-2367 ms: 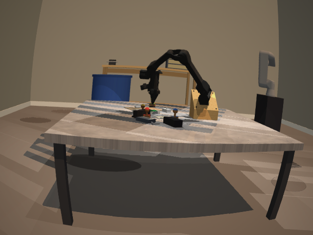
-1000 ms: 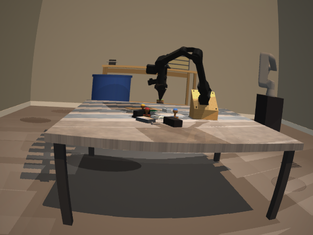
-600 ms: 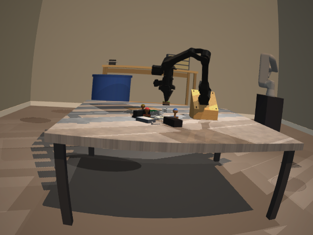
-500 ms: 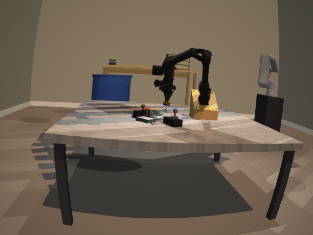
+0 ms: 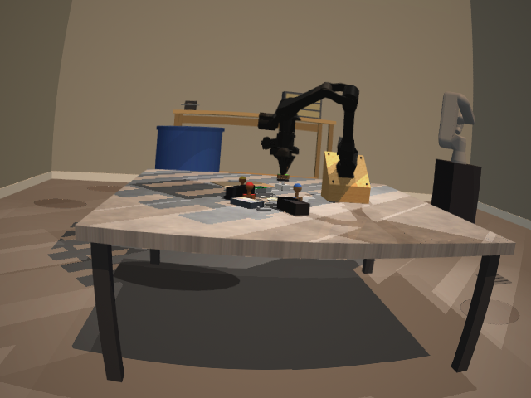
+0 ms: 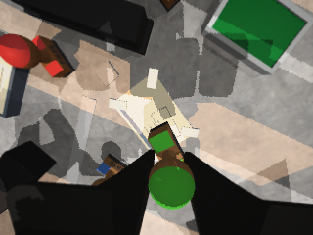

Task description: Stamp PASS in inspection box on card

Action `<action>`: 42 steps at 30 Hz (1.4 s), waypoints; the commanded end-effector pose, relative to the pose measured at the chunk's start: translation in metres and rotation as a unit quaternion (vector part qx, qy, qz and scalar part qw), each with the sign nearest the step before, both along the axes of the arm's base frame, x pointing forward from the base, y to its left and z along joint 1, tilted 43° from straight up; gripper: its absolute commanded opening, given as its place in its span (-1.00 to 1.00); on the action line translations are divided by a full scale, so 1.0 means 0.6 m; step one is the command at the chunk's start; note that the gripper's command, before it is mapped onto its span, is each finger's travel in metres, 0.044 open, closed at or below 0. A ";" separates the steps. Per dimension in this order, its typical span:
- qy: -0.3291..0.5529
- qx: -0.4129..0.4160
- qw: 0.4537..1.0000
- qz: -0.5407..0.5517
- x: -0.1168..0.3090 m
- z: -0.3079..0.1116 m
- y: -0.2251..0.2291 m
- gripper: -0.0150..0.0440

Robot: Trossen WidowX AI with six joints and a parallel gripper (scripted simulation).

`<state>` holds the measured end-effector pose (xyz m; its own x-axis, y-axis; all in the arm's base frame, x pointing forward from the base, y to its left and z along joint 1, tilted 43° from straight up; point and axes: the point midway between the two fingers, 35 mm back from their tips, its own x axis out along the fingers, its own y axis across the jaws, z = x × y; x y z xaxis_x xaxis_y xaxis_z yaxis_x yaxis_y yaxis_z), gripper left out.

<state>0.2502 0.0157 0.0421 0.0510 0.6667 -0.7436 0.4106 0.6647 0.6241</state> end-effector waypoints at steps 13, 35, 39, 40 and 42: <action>0.001 0.002 1.000 -0.002 0.002 -0.014 0.013 -0.49; 0.001 0.002 1.000 -0.002 0.004 -0.032 0.029 -0.49; 0.001 0.002 1.000 -0.001 0.004 -0.035 0.032 -0.49; 0.001 0.002 1.000 -0.001 0.004 -0.036 0.033 -0.49; 0.001 0.002 1.000 -0.001 0.004 -0.038 0.035 -0.49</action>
